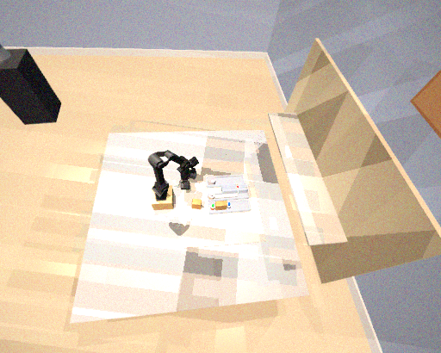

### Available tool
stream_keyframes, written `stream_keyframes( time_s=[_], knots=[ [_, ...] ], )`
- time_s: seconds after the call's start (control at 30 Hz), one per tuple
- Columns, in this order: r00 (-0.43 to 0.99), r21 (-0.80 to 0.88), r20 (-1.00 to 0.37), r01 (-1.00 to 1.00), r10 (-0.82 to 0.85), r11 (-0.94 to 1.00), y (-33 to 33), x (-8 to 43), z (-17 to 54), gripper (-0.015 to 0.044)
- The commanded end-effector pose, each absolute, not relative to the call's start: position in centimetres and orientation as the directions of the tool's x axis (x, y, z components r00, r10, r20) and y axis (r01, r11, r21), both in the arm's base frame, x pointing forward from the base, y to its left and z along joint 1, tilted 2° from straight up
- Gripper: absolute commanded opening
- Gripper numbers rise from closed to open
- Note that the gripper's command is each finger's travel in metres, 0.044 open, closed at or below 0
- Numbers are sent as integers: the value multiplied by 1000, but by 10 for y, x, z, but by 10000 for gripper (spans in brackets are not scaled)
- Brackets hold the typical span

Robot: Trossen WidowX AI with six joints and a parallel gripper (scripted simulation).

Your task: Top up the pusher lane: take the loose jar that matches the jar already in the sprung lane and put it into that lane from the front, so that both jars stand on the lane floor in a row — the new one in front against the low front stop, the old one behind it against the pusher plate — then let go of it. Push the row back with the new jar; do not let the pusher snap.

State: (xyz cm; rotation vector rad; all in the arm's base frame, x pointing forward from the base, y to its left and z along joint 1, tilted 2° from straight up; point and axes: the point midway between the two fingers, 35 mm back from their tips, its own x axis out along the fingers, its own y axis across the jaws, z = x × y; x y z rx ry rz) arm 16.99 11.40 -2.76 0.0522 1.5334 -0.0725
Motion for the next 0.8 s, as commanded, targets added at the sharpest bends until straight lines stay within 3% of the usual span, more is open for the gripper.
stream_keyframes(
  time_s=[0.0,0.43,0.77],
  knots=[
    [38,-4,-999,78,-8,997,118,173,-14,6],
    [39,-4,-999,78,-7,997,122,167,73,0],
    [39,-4,-999,75,-7,997,114,183,75,0]
  ],
)
